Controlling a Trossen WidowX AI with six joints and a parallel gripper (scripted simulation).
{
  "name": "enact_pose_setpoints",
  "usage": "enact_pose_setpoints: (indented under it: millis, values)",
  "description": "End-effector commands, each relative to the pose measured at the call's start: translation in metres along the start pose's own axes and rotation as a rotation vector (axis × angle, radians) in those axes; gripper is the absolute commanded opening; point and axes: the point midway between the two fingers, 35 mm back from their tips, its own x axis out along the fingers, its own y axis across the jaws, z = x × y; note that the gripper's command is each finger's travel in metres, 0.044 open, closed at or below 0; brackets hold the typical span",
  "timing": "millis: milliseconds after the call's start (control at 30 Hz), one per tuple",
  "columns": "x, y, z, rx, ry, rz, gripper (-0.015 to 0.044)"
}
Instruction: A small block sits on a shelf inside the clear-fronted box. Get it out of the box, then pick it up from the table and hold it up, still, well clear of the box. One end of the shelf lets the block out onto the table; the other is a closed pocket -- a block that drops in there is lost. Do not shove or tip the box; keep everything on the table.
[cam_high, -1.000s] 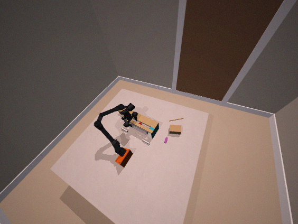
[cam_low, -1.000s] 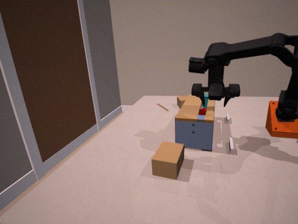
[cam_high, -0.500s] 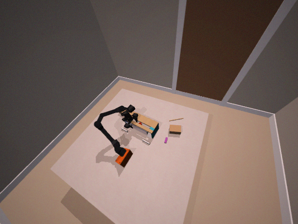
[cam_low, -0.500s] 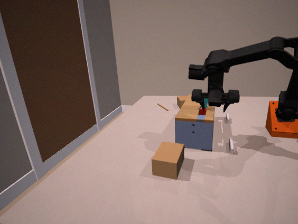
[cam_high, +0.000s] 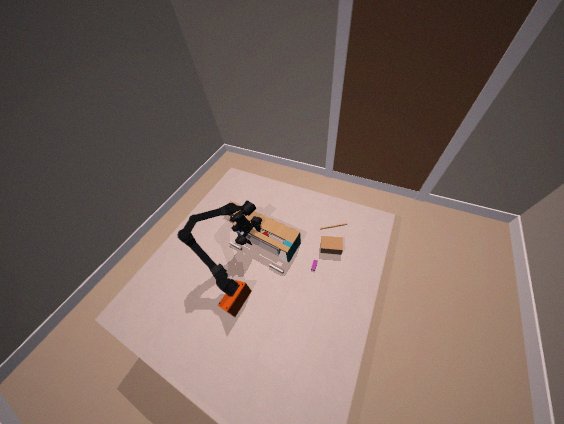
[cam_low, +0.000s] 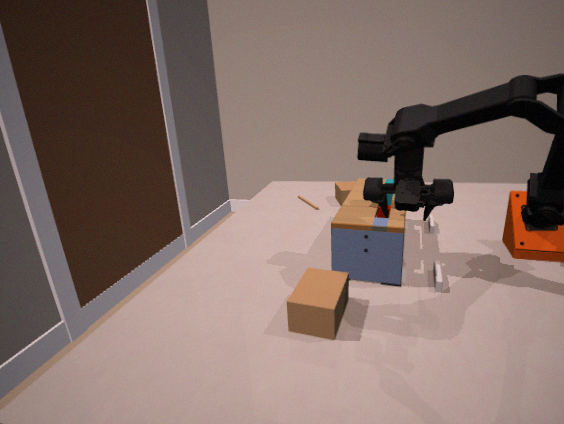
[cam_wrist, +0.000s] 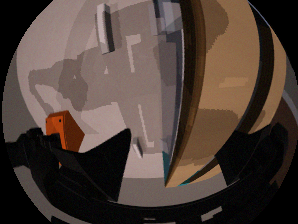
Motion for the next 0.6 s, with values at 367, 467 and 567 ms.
enact_pose_setpoints:
  millis: [367,467,567]
  values:
    - [0.01,0.0,-0.028,0.0,0.001,0.0,0.04]
    - [0.013,0.0,-0.035,0.0,0.002,0.0,0.04]
    - [0.011,0.001,-0.03,0.0,0.001,0.0,0.04]
